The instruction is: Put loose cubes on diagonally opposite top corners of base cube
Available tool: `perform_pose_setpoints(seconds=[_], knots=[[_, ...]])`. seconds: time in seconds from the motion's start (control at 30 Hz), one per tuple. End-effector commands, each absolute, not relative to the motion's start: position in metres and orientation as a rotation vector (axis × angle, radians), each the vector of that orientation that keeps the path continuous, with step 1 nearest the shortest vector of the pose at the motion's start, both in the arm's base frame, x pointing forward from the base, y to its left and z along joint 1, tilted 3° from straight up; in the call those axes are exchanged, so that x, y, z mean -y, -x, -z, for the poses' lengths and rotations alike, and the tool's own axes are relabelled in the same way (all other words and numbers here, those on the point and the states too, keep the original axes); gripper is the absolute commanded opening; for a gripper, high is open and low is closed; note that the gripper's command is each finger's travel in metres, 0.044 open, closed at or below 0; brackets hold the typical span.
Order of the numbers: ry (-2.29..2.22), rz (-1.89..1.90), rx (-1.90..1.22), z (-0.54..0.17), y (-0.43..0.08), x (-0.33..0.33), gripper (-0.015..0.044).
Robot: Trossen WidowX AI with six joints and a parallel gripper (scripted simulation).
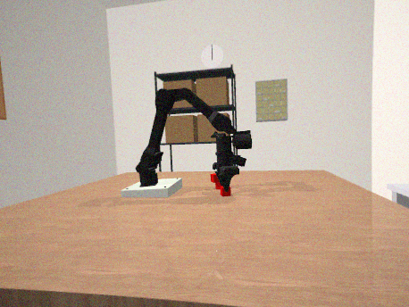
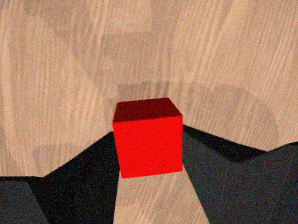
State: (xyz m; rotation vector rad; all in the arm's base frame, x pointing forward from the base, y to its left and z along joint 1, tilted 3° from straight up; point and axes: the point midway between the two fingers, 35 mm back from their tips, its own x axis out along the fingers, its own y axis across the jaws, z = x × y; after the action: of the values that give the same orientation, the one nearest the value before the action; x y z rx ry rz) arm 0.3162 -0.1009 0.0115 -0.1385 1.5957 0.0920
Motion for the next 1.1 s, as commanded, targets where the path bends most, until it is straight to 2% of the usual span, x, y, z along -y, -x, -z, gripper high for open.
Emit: perform_pose_setpoints(seconds=[0.0,1.07], knots=[[0.144,-0.094,-1.599,-0.010,-0.316,0.101,0.0105],[0.137,-0.087,-1.593,-0.102,-0.322,0.099,0.0105]])
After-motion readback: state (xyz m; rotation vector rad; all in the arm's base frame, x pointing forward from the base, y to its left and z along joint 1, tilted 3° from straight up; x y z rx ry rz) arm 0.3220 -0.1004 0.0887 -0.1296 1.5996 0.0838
